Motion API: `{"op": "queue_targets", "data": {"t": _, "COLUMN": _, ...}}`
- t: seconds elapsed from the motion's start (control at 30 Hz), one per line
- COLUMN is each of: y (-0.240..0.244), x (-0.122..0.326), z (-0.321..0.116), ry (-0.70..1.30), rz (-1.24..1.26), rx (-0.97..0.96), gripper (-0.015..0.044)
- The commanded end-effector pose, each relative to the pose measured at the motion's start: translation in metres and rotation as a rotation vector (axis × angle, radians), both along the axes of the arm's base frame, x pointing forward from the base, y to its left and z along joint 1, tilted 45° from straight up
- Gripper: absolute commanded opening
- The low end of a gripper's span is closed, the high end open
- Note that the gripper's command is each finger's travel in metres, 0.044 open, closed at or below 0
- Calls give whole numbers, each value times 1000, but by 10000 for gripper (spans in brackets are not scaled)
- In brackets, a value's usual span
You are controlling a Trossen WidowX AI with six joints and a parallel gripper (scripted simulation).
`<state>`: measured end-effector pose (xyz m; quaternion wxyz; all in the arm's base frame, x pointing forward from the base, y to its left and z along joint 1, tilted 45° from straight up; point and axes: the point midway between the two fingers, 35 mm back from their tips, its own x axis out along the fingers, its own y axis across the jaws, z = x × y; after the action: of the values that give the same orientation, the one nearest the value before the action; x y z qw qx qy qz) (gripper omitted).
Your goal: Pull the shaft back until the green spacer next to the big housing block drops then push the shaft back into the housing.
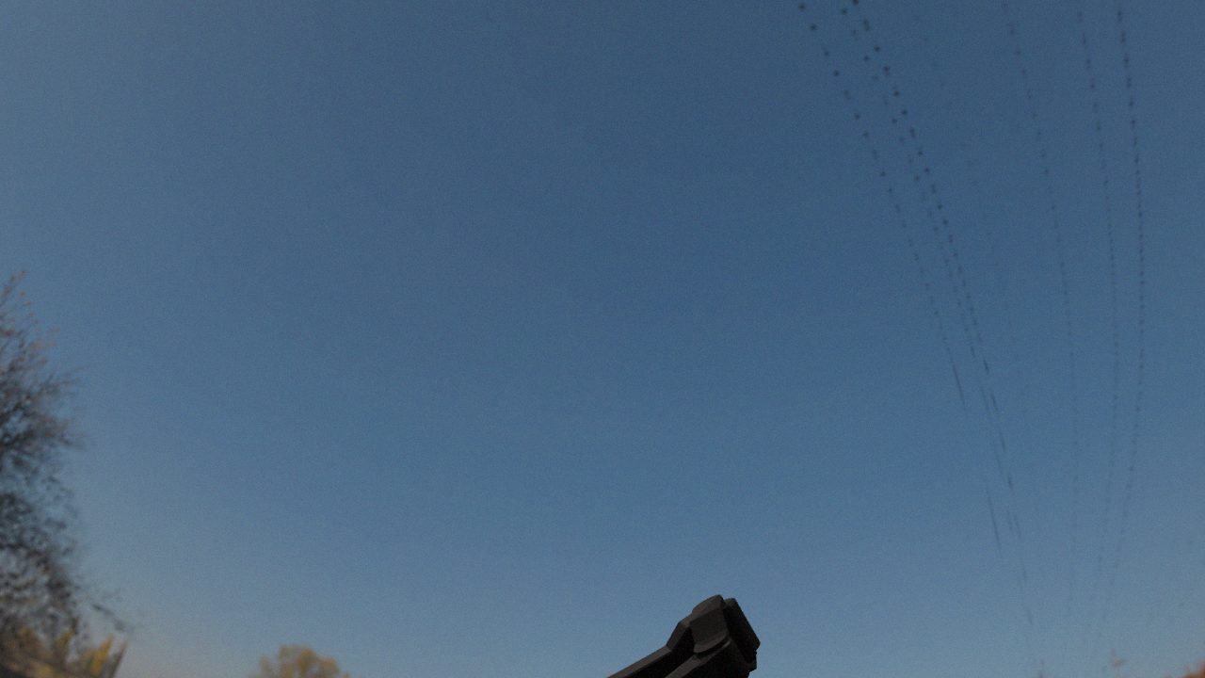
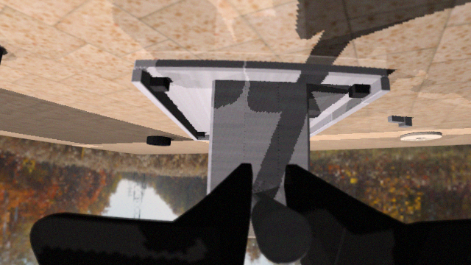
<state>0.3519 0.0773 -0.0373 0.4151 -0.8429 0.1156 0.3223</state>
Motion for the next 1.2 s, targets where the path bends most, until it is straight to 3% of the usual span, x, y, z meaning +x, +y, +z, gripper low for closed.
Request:
{"op": "queue_targets", "data": {"t": 0.0, "y": 0, "x": -1, "z": 1, "ry": 1, "rz": -2, "rx": 5, "gripper": 0}}
{"op": "queue_targets", "data": {"t": 1.17, "y": 1, "x": -4, "z": 2, "ry": 1, "rz": -2, "rx": 5, "gripper": 0}}
